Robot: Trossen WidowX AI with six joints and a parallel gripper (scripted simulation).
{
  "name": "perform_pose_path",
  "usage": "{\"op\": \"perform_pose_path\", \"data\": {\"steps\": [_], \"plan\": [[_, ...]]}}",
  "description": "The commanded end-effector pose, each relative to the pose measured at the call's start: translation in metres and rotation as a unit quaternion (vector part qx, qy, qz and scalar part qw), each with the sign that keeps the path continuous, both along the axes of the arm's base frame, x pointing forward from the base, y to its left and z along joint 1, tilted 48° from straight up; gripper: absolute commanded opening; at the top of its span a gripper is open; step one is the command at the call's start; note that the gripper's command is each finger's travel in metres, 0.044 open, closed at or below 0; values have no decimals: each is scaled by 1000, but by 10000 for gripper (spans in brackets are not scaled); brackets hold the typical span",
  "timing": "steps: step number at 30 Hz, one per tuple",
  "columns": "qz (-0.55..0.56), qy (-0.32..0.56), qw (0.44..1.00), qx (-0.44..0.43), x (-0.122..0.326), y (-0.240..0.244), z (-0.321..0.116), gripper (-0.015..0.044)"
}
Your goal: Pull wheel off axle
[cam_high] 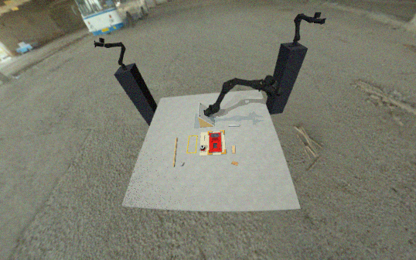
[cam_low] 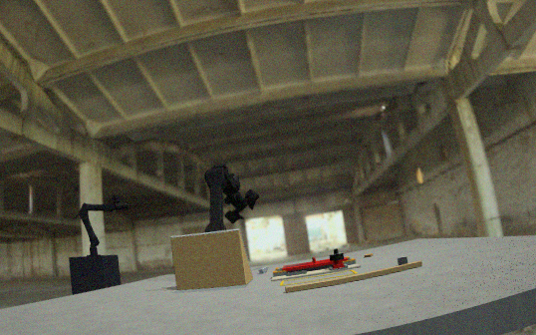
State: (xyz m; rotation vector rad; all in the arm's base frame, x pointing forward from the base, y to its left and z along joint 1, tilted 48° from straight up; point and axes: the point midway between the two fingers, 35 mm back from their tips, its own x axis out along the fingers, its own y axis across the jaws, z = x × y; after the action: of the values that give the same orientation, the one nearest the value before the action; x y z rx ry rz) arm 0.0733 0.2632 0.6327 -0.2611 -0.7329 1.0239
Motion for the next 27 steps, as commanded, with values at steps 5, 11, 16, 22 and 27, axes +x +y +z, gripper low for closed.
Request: {"op": "perform_pose_path", "data": {"steps": [5,11,16,22,27], "plan": [[-27,92,992,-79,63,48,-58,300],[-58,179,973,-130,119,65,-108,300],[-91,258,949,-159,167,64,-151,300],[-140,335,916,-169,219,43,-190,300],[-177,408,879,-172,259,21,-227,300]]}}
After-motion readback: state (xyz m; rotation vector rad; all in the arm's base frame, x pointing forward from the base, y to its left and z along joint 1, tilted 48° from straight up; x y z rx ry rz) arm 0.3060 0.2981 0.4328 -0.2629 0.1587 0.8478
